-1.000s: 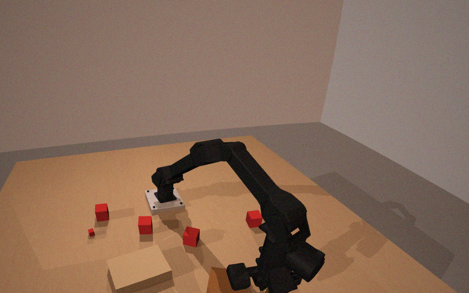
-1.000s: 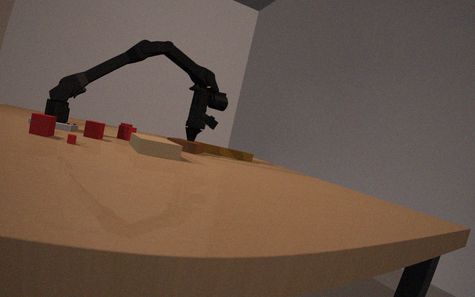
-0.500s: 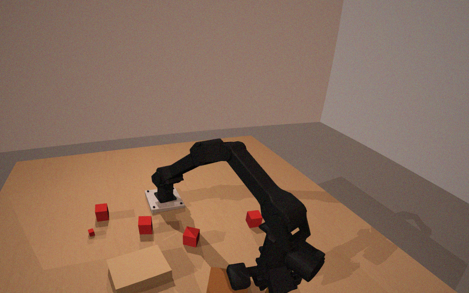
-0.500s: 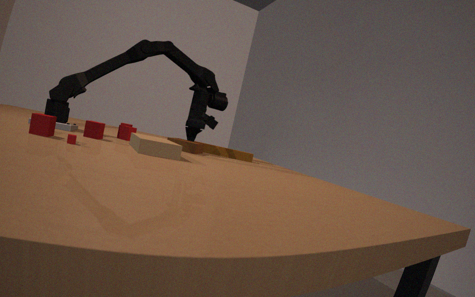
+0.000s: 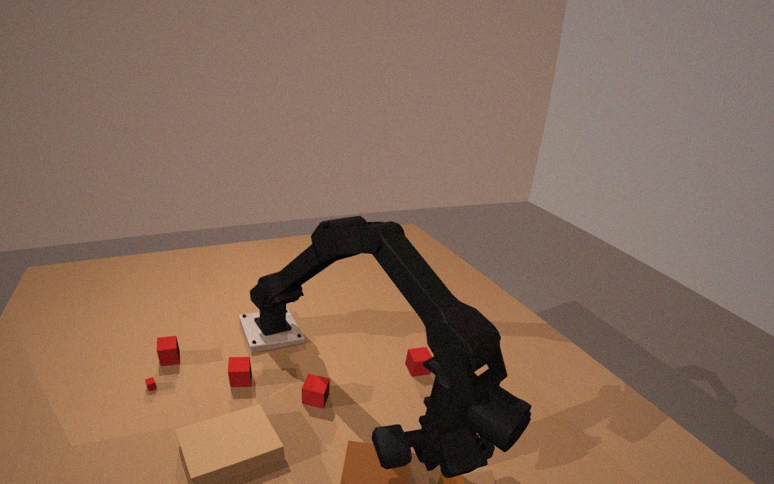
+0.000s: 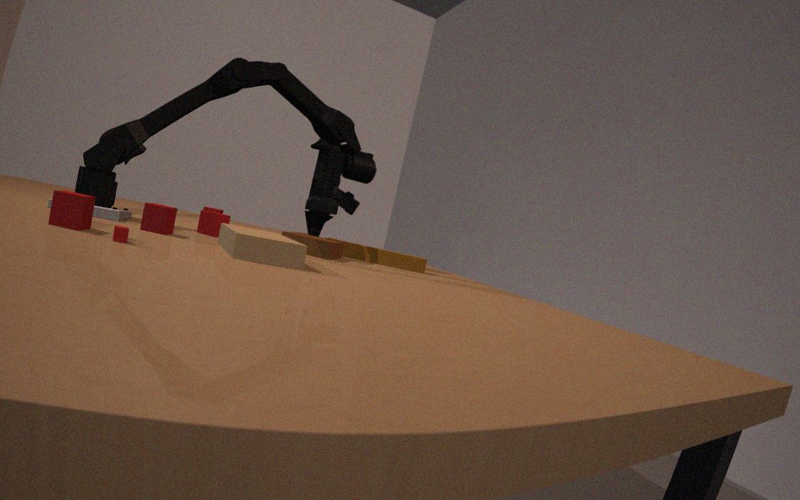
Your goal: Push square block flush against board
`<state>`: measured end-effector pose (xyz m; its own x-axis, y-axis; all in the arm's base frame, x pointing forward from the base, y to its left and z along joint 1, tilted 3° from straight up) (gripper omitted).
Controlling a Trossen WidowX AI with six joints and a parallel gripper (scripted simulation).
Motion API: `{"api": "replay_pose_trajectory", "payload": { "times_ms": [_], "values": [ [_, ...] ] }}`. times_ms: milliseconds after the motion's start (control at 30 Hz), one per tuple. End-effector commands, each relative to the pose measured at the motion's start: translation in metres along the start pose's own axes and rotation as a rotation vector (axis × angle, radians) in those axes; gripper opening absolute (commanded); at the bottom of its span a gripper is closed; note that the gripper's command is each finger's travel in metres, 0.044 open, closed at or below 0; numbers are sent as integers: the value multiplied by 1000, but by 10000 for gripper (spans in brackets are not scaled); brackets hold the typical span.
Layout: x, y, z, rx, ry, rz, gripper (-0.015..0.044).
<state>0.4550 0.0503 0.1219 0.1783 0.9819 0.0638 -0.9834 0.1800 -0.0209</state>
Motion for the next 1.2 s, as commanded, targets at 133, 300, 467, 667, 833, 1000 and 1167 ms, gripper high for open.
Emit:
{"api": "replay_pose_trajectory", "payload": {
  "times_ms": [133,300,467,667,833,1000,1167],
  "values": [
    [2,14,-3,10,1,-7,0],
    [3,22,-3,11,1,-7,0],
    [3,27,-4,11,0,-7,0],
    [4,21,43,9,1,-6,0],
    [4,22,51,11,1,-7,0],
    [-26,17,49,-5,8,-87,0],
    [-87,15,50,-6,26,-250,0]
  ]
}}
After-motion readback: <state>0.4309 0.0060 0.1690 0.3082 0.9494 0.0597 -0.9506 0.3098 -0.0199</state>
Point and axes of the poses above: the point midway between the two fingers, 35 mm back from their tips, its own z axis back along the fingers, its own x axis across the jaws, y = z × x, the point moved 8 cm from there along z, back along the fingers, and after that the axes turned 10 degrees about z, right-handed, at the moved point
